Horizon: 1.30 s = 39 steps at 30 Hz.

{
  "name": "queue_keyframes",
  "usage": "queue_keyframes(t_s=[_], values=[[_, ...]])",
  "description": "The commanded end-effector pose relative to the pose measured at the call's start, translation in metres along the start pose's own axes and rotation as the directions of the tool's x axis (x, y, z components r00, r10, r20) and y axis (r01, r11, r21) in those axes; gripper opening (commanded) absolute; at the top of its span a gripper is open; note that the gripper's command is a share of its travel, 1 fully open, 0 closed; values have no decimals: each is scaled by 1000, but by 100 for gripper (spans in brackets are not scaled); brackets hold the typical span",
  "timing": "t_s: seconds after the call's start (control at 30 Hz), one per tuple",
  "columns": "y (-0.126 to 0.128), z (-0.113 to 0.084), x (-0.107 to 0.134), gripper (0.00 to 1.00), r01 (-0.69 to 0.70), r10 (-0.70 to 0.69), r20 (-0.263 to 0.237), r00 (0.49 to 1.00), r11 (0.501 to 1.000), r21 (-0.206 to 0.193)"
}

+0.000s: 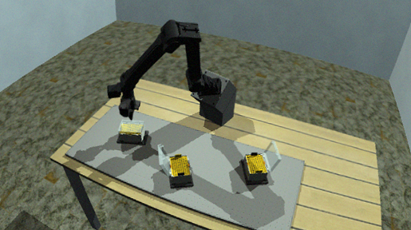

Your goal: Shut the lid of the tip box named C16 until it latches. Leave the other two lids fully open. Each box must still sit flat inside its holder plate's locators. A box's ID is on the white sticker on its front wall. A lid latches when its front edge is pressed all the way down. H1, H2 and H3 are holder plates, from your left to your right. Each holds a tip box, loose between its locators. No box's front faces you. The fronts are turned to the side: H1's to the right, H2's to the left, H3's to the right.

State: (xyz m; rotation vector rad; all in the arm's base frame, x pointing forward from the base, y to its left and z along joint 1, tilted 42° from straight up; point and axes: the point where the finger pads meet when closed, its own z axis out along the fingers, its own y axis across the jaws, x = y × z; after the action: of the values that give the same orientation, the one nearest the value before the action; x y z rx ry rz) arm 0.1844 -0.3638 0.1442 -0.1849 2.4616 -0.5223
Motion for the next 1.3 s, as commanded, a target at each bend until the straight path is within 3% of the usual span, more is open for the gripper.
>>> queue_keyframes(t_s=[0.0, 0.13, 1.27], values=[[6, 12, 0, 0, -12, 12, 1, 1000, 1000, -12], [1, 6, 0, 0, -11, 11, 2, 1000, 1000, 7], [2, 5, 0, 0, -11, 11, 1, 1000, 1000, 7]])
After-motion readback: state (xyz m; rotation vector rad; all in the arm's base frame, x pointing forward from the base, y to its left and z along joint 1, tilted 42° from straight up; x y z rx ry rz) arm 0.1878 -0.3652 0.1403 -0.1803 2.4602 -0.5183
